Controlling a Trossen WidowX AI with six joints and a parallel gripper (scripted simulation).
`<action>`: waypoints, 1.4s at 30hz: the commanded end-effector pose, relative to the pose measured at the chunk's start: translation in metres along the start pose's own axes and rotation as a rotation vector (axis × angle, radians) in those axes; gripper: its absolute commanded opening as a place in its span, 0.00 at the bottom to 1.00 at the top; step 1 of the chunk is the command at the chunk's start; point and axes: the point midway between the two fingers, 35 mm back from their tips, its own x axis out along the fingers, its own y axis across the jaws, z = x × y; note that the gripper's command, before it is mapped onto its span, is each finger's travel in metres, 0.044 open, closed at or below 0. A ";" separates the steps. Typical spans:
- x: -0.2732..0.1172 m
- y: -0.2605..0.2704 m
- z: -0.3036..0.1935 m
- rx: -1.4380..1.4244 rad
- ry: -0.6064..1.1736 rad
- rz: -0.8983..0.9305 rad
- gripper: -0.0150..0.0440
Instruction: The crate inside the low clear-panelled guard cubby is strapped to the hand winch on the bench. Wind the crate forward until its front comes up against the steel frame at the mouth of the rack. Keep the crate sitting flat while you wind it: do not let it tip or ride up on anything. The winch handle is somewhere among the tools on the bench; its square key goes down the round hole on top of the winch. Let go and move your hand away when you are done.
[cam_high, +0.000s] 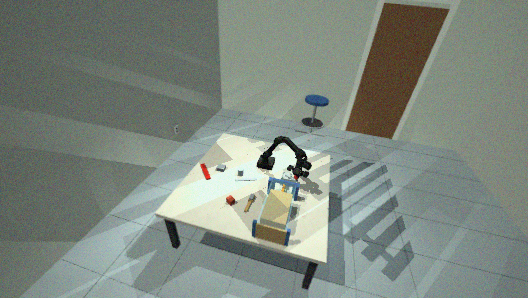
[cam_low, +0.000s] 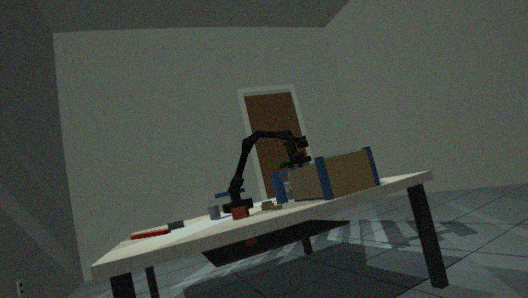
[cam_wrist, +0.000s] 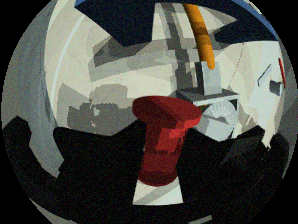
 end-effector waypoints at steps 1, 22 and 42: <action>0.001 0.001 -0.028 -0.031 0.043 -0.005 0.25; 0.000 -0.008 -0.058 -0.031 0.045 -0.006 0.25; -0.001 -0.025 -0.083 -0.031 0.048 -0.007 0.25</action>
